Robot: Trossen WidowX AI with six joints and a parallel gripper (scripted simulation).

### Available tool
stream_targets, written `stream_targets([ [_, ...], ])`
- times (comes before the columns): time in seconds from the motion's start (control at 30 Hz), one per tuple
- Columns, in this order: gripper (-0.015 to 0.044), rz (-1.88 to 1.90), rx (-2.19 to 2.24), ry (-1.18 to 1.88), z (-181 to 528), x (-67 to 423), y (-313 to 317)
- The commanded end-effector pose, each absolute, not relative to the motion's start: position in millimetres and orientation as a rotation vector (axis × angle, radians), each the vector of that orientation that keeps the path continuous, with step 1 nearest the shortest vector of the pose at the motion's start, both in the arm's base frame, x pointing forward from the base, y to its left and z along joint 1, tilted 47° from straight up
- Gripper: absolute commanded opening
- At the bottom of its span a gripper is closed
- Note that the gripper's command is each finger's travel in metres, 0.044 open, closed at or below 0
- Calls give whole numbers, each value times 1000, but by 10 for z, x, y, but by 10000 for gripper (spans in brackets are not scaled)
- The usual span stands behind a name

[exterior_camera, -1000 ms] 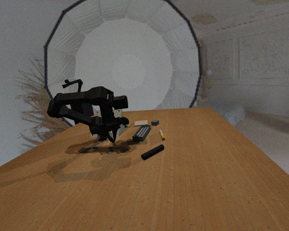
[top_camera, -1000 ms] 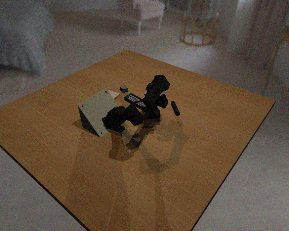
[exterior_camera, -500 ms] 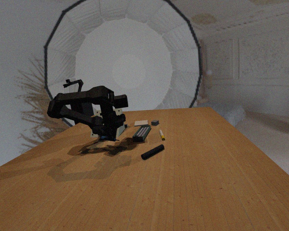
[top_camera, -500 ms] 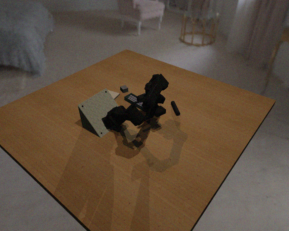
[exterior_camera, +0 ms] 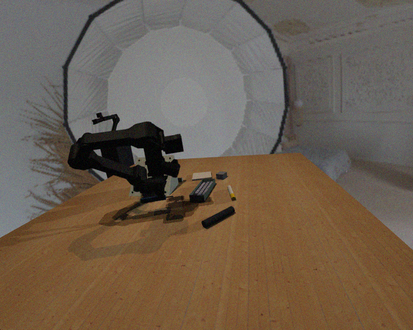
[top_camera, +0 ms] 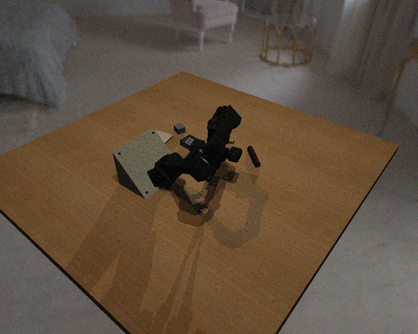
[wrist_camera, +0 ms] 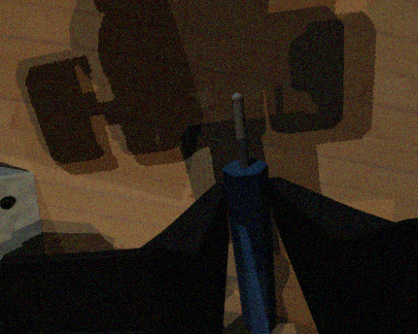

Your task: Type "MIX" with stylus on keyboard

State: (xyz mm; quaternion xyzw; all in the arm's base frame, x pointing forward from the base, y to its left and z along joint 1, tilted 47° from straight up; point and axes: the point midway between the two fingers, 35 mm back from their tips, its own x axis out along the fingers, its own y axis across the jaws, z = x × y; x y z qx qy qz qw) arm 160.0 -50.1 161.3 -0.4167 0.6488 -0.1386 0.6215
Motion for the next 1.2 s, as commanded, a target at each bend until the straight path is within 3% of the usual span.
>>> stream_targets([
  [0.0,0,-186,-1098,1551,1571,1583,-479],
  [0.83,0,639,-1829,1669,1467,1522,-371],
  [1.17,0,663,-1848,1668,1463,1520,-370],
])
